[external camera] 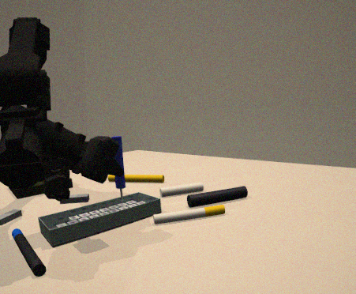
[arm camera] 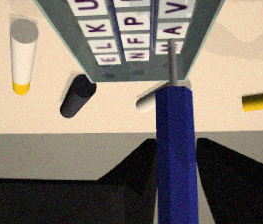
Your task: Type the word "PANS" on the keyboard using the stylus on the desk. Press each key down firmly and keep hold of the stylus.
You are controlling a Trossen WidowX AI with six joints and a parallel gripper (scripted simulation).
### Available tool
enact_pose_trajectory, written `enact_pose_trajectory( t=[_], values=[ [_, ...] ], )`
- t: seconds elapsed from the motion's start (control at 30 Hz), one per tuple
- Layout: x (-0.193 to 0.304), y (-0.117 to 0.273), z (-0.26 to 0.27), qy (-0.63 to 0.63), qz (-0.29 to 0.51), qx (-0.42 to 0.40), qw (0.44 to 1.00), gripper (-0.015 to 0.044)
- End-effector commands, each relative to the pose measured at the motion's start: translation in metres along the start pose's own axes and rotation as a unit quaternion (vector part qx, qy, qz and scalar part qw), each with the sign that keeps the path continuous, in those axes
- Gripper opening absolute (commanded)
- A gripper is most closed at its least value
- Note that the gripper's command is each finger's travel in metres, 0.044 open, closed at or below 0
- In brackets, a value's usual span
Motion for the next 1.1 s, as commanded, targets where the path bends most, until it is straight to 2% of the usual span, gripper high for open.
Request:
enact_pose_trajectory(
  t=[0.0,0.8,1.07],
  values=[
    [-0.002,-0.002,0.000,-0.003,0.001,-0.001,1.000,0.0081],
    [-0.007,-0.004,-0.002,-0.003,0.001,-0.001,1.000,0.0081],
    [0.025,0.015,0.007,-0.003,0.001,-0.001,1.000,0.0081]
  ],
)
Point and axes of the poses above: the point midway between the two fingers, 35 mm back from their tips, its own y axis back along the fingers, its own z axis across the jaws, x = y × z, the point moved 8 cm from there along y, back along the fingers, and after that the axes turned 14 degrees about y, right-handed, at the moved point
